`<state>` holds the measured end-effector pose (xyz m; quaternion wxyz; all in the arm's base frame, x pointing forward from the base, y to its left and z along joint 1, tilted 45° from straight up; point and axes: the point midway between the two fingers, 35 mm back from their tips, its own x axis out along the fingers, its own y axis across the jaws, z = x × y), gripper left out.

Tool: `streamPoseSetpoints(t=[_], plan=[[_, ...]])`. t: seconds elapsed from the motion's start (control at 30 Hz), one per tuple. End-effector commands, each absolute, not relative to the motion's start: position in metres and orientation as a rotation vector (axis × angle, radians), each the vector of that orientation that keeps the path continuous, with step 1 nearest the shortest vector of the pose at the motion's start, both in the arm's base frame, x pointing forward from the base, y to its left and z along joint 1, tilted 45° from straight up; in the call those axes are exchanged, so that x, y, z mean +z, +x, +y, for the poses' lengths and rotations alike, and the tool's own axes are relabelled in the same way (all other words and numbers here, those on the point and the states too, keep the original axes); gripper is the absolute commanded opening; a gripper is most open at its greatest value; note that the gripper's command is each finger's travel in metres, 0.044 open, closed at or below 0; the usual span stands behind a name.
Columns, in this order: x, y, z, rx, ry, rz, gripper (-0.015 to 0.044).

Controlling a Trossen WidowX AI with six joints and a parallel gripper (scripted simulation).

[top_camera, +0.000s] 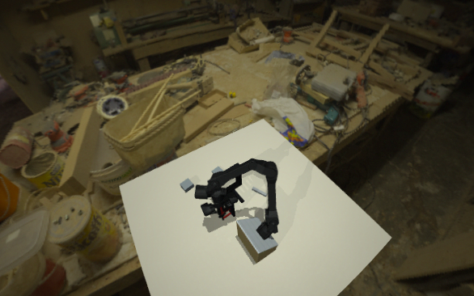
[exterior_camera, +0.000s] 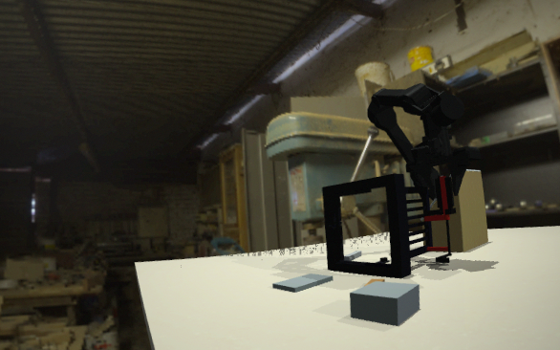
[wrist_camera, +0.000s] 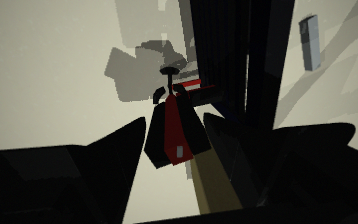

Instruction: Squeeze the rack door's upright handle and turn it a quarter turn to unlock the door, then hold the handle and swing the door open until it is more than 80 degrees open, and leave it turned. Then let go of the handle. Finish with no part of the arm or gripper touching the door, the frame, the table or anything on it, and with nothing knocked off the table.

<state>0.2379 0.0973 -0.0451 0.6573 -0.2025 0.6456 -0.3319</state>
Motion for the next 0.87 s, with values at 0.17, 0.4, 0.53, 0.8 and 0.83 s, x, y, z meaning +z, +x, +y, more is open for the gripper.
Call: streamPoseSetpoints(t=[0.17, 0.4, 0.53, 0.8, 0.83], plan=[[-0.037, 0.240, 0.106, -0.753, -0.458, 1.459, 0.0294], [-0.030, 0.241, 0.114, -0.752, -0.458, 1.459, 0.0294], [-0.026, 0.241, 0.118, -0.752, -0.458, 1.459, 0.0294], [-0.018, 0.242, 0.126, -0.752, -0.458, 1.460, 0.0294], [-0.017, 0.242, 0.127, -0.752, -0.458, 1.460, 0.0294]])
